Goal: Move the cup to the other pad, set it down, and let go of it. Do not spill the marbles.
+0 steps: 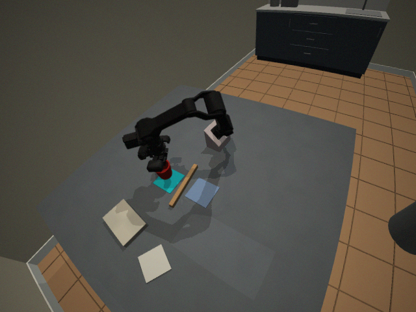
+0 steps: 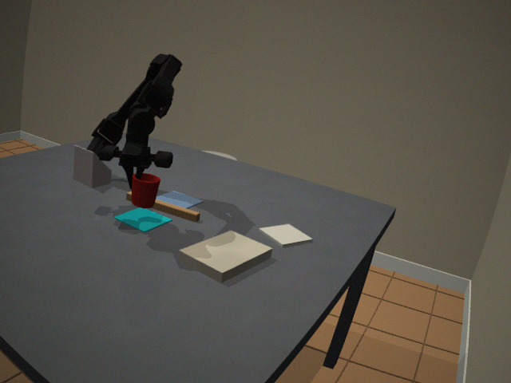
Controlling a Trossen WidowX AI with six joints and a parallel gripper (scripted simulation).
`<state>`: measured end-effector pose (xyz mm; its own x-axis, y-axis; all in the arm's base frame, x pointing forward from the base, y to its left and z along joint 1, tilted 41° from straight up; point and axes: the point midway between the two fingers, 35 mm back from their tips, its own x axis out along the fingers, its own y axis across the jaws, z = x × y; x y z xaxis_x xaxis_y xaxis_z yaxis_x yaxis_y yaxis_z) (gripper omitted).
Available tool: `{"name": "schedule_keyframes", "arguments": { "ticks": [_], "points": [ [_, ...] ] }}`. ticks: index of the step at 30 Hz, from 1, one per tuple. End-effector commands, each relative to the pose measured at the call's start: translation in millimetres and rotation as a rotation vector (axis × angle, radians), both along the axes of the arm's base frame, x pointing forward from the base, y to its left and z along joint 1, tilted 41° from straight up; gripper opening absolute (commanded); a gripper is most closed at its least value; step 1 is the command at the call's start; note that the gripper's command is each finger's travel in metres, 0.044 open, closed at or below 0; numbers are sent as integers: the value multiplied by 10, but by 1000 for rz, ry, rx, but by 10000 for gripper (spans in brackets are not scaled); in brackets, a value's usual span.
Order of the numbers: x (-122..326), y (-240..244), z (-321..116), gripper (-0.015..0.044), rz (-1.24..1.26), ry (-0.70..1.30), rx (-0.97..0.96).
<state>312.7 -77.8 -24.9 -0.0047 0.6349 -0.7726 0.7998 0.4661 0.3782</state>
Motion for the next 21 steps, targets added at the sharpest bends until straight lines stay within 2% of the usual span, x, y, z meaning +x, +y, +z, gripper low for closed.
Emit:
{"name": "schedule_keyframes", "arguments": {
  "ticks": [1, 21],
  "points": [
    [-22, 68, -69, 0, 0, 12, 9],
    [-8, 200, -258, 0, 2, 3, 4]
  ]
}}
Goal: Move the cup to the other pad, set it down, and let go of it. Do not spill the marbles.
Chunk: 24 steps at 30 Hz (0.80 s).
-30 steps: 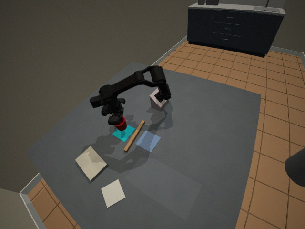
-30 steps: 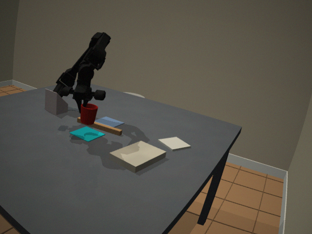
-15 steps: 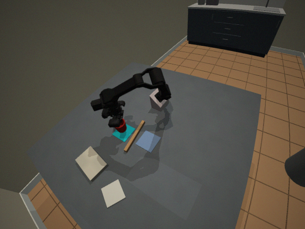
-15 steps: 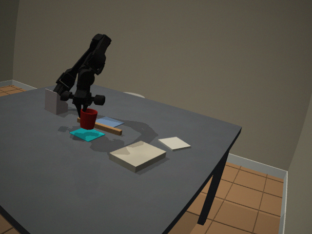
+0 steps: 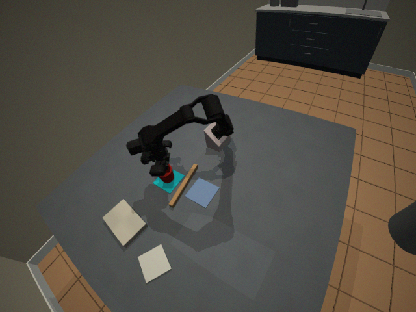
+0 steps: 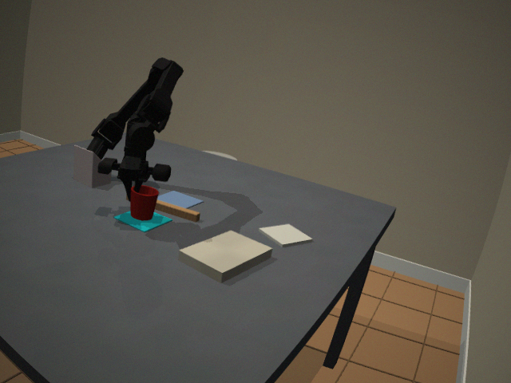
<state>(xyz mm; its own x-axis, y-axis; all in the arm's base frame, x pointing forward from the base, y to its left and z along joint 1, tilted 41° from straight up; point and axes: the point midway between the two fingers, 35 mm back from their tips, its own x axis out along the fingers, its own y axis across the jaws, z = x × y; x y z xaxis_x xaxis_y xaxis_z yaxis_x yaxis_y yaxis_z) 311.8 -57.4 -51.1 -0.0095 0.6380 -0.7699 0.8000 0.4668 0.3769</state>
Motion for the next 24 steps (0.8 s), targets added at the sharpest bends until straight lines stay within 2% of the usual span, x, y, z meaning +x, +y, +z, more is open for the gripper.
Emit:
{"name": "schedule_keyframes", "arguments": {
  "ticks": [1, 11, 16, 24],
  "points": [
    [2, -3, 4, 0, 0, -1, 0],
    [2, -3, 4, 0, 0, -1, 0],
    [2, -3, 4, 128, 0, -1, 0],
    [5, -28, 30, 128, -1, 0, 0]
  ]
}}
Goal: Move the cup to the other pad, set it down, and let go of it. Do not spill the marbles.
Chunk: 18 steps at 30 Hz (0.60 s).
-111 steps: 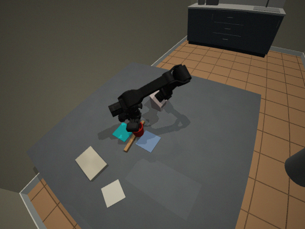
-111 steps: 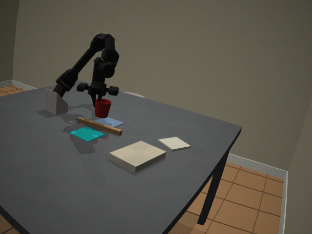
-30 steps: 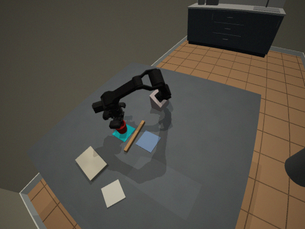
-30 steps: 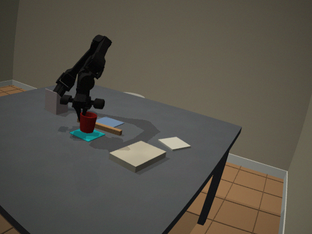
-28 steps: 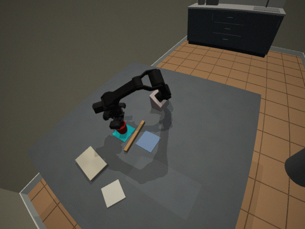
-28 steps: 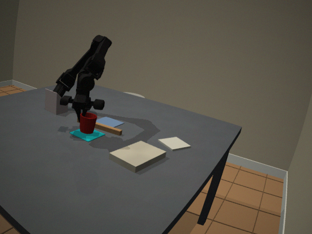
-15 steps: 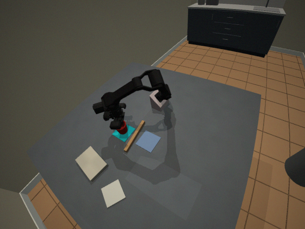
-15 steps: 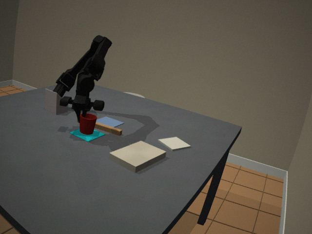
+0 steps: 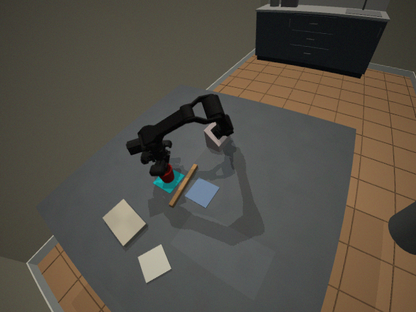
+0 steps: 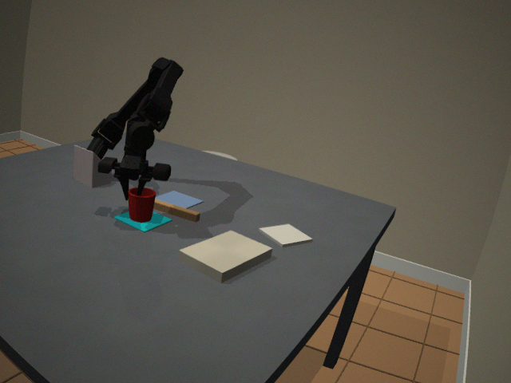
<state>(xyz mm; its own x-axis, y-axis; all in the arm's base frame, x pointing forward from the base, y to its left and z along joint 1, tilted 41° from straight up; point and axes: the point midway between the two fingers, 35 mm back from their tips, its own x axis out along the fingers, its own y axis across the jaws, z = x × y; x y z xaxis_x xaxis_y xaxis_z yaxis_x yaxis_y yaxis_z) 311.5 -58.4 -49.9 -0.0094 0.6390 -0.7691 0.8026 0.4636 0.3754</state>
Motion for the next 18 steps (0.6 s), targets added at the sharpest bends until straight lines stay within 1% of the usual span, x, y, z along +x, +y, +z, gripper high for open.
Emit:
{"name": "schedule_keyframes", "arguments": {
  "ticks": [1, 18],
  "points": [
    [8, -27, 28, 128, 3, -3, -1],
    [14, -193, 218, 128, 1, 2, 0]
  ]
}}
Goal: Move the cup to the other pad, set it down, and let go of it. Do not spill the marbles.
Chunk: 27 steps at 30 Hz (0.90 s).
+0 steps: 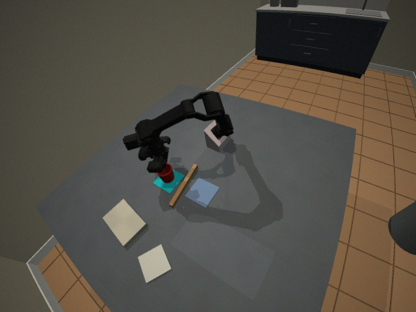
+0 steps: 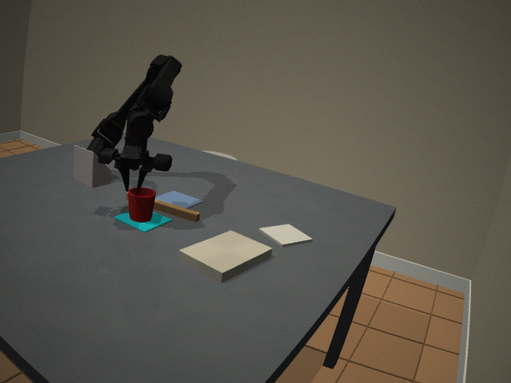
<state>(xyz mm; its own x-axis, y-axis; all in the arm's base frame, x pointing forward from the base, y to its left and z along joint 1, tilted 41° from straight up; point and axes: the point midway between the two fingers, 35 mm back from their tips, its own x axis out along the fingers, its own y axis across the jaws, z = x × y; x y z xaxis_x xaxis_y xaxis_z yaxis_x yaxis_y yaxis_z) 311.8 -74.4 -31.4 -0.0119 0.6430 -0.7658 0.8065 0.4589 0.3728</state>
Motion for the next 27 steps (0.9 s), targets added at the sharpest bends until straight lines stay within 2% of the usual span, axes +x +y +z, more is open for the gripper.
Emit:
{"name": "schedule_keyframes", "arguments": {
  "ticks": [1, 13, 25, 27],
  "points": [
    [11, -43, 44, 128, 5, -4, -4],
    [-4, -145, 179, 128, 4, -1, -2],
    [-1, -162, 193, 440, -1, 3, 1],
    [4, -205, 241, 440, -1, 2, 0]
  ]
}}
